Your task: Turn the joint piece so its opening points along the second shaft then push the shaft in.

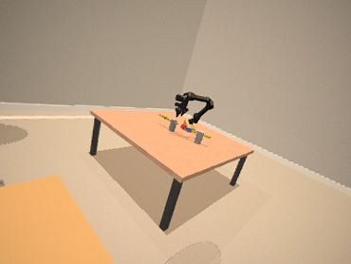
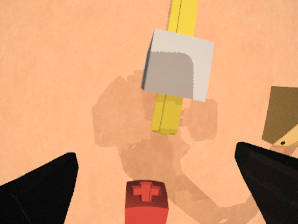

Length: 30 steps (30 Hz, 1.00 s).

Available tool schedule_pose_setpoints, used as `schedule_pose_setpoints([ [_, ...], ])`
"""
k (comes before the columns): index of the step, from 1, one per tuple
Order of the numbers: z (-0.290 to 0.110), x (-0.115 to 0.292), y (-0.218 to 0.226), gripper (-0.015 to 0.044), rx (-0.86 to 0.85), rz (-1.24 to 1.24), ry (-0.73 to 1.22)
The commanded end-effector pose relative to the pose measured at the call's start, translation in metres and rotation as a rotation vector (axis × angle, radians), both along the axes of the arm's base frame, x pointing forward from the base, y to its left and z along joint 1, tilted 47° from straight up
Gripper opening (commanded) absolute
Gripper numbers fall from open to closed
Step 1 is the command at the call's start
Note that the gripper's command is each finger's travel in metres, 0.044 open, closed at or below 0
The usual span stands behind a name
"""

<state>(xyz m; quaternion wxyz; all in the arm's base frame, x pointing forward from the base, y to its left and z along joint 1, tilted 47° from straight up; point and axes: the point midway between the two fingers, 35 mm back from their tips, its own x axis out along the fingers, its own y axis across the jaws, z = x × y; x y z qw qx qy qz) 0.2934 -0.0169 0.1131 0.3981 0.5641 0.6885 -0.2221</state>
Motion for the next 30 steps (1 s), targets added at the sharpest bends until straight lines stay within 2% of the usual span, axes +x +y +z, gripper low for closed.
schedule_pose_setpoints([
  [1,0.001,-0.001,0.001,0.0440,-0.016,-0.074,0.048],
  [7,-0.001,-0.001,0.003,0.0440,-0.018,-0.089,0.058],
  [24,-0.052,-0.006,0.056,0.0440,-0.015,-0.089,0.057],
  [30,-0.042,-0.008,0.069,0.0440,-0.016,-0.089,0.057],
])
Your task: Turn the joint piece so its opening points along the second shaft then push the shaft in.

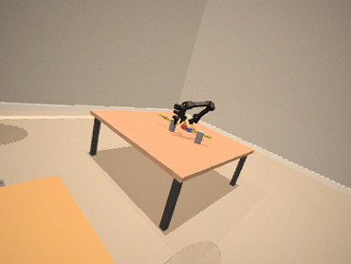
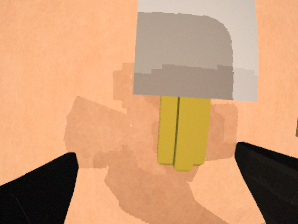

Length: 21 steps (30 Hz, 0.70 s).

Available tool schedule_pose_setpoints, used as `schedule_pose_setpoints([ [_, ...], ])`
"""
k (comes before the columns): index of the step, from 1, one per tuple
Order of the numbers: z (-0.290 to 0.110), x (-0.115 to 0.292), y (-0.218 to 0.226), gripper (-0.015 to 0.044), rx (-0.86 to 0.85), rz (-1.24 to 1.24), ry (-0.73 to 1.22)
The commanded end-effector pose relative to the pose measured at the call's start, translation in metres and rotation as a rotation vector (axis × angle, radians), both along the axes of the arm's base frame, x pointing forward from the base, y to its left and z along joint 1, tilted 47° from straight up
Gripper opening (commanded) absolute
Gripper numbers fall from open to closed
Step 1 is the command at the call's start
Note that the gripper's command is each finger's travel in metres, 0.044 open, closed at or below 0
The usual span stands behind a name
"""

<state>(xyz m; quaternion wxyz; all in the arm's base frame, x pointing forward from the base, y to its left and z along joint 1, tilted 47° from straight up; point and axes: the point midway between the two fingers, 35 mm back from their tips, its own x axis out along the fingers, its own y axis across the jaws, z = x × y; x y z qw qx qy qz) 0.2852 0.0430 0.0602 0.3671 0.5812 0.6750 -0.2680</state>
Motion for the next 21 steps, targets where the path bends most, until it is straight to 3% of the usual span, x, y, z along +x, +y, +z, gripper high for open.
schedule_pose_setpoints([
  [1,0.015,-0.001,0.013,0.0440,0.004,0.000,-0.019],
  [9,0.049,-0.012,0.045,0.0440,0.008,0.000,-0.019],
  [21,0.040,-0.012,0.052,0.0440,0.008,0.000,-0.019],
])
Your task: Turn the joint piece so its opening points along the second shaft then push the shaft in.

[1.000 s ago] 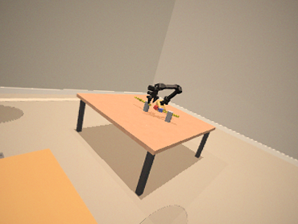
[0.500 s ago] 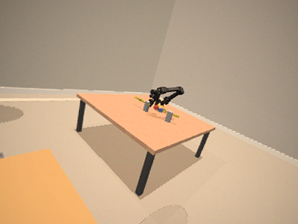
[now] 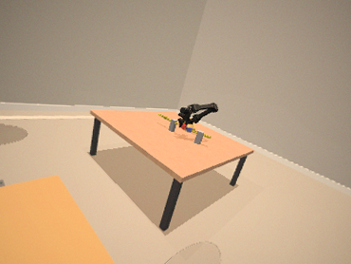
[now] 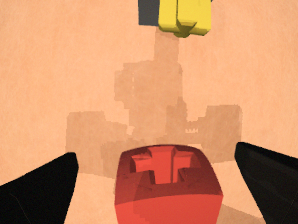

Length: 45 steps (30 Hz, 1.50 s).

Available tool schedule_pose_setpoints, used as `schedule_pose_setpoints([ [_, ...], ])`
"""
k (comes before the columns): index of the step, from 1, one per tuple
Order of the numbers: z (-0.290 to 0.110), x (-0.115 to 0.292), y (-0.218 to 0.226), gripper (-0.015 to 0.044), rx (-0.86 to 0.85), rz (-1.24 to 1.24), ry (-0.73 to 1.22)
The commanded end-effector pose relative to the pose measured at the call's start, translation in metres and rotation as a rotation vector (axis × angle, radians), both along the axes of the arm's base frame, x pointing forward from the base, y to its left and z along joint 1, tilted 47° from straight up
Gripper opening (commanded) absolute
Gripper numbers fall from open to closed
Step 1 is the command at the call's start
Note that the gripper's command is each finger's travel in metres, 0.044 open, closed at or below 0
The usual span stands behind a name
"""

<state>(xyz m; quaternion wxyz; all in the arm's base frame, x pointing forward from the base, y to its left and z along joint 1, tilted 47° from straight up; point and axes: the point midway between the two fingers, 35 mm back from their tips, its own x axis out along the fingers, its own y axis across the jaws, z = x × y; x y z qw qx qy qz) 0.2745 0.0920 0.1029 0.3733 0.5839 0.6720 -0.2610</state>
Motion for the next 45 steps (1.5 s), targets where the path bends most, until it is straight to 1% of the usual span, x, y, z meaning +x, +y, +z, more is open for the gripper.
schedule_pose_setpoints([
  [1,-0.004,-0.001,0.004,0.0440,0.006,-0.001,0.001],
  [13,-0.017,-0.002,0.014,0.0440,0.006,-0.001,0.001],
  [23,-0.017,-0.002,0.014,0.0182,0.006,-0.001,0.001],
  [45,-0.017,-0.002,0.014,0.0182,0.006,-0.001,0.001],
])
